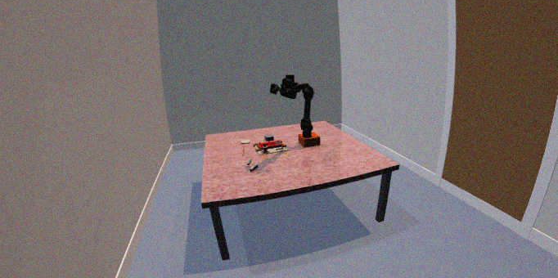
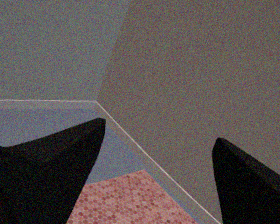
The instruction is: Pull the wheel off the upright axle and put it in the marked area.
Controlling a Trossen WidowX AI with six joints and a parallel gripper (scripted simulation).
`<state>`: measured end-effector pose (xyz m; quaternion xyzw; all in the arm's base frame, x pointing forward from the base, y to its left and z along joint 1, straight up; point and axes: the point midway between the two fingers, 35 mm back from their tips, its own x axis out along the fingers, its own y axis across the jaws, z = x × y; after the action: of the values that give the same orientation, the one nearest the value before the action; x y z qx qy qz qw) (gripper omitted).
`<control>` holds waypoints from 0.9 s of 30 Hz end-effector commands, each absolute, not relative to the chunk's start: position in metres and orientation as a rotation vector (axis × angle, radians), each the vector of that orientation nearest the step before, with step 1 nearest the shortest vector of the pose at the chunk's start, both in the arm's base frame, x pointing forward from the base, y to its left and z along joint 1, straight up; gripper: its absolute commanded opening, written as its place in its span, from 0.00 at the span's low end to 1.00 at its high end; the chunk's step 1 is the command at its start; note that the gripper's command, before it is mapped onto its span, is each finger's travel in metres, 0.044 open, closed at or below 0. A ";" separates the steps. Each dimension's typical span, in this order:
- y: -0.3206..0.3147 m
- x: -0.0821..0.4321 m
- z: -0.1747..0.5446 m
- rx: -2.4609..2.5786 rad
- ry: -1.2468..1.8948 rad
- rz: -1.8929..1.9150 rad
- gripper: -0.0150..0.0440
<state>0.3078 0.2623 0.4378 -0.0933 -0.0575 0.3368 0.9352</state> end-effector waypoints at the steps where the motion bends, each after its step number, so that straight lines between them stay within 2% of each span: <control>1: 0.250 0.342 0.392 -0.214 0.063 0.632 0.76; 15: 0.163 0.408 0.248 -0.220 0.637 0.400 0.76; 27: 0.063 0.401 0.140 -0.101 1.146 0.157 0.76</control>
<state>0.4089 0.0922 0.1720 -0.0754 0.4717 0.1143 0.8711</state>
